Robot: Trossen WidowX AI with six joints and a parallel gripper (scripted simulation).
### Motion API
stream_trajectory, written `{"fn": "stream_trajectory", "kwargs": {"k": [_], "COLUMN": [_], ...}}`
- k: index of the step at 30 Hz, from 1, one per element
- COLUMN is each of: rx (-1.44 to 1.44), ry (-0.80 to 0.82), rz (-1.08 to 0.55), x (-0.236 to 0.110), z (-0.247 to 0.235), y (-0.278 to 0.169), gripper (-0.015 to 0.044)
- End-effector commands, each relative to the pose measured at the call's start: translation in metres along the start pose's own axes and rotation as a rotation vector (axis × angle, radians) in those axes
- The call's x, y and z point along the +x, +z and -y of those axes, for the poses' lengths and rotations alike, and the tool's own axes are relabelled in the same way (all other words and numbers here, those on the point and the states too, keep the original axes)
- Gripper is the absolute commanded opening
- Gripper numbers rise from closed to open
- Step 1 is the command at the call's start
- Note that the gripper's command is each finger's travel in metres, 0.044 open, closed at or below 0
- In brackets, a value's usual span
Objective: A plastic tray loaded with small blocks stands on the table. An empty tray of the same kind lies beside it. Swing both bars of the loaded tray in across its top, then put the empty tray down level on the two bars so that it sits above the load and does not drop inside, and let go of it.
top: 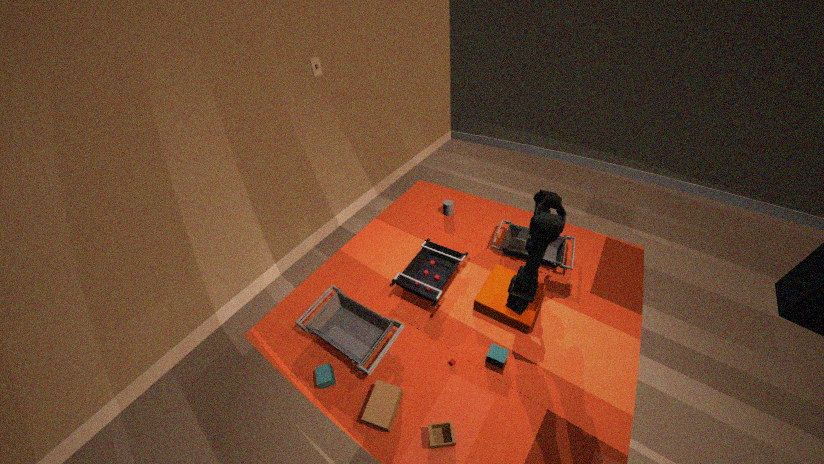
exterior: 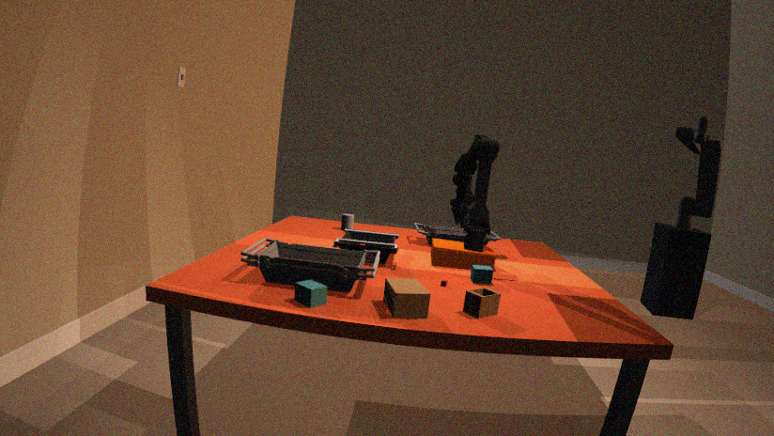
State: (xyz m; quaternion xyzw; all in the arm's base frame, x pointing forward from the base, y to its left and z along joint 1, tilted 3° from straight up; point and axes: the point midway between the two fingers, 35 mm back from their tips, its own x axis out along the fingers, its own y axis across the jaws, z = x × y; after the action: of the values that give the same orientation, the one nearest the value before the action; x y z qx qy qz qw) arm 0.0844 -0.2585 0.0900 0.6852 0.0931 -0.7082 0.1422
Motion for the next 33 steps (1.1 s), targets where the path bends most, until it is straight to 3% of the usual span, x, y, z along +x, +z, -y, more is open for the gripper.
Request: {"fn": "stream_trajectory", "kwargs": {"k": [1, 7, 22, 30, 33], "rx": [0.045, 0.045, 0.045, 0.045, 0.045], "ry": [0.004, 0.004, 0.003, 0.003, 0.003], "rz": [0.001, 0.001, 0.001, 0.001, 0.001], "x": [0.001, 0.009, 0.083, 0.086, 0.086], "z": [0.002, 0.0, 0.001, 0.002, 0.002], "y": [0.006, 0.006, 0.006, 0.006, 0.006], "gripper": [0.044, 0.044, 0.044, 0.044, 0.0396]}}
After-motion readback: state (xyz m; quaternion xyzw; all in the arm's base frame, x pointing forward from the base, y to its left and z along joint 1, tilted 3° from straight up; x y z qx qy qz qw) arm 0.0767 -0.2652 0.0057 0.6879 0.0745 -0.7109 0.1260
